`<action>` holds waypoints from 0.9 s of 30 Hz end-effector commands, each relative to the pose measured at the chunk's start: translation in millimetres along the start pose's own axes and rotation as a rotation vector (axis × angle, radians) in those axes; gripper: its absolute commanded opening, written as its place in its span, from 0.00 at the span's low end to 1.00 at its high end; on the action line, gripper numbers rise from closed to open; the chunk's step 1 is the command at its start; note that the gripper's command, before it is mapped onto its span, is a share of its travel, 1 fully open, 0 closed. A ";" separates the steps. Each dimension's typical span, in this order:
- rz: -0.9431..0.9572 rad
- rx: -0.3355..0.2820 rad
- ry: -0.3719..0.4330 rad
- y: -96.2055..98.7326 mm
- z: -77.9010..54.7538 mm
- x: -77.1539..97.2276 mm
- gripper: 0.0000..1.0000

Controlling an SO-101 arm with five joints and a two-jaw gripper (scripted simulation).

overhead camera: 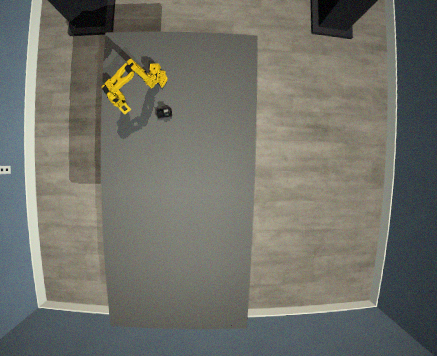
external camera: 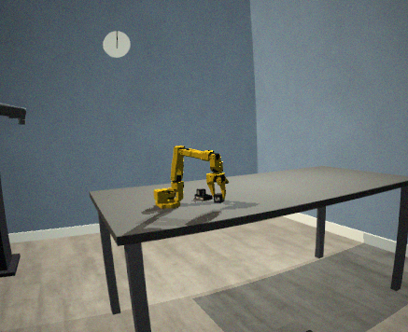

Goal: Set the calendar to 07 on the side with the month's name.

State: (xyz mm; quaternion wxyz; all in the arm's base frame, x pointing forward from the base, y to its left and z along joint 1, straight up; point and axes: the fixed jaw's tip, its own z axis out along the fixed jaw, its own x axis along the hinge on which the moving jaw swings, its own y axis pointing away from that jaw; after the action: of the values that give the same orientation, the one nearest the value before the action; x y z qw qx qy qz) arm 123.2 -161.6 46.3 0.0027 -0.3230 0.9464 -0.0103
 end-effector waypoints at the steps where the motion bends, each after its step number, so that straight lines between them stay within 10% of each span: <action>1: 0.000 0.033 -0.001 -3.8 -1.5 1.4 0.00; 27: 0.001 0.033 -0.001 -3.9 6.4 1.4 0.00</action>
State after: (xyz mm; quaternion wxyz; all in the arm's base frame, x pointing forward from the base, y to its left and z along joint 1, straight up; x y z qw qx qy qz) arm 123.8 -162.4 36.7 0.0033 -0.3229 0.9463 -0.0122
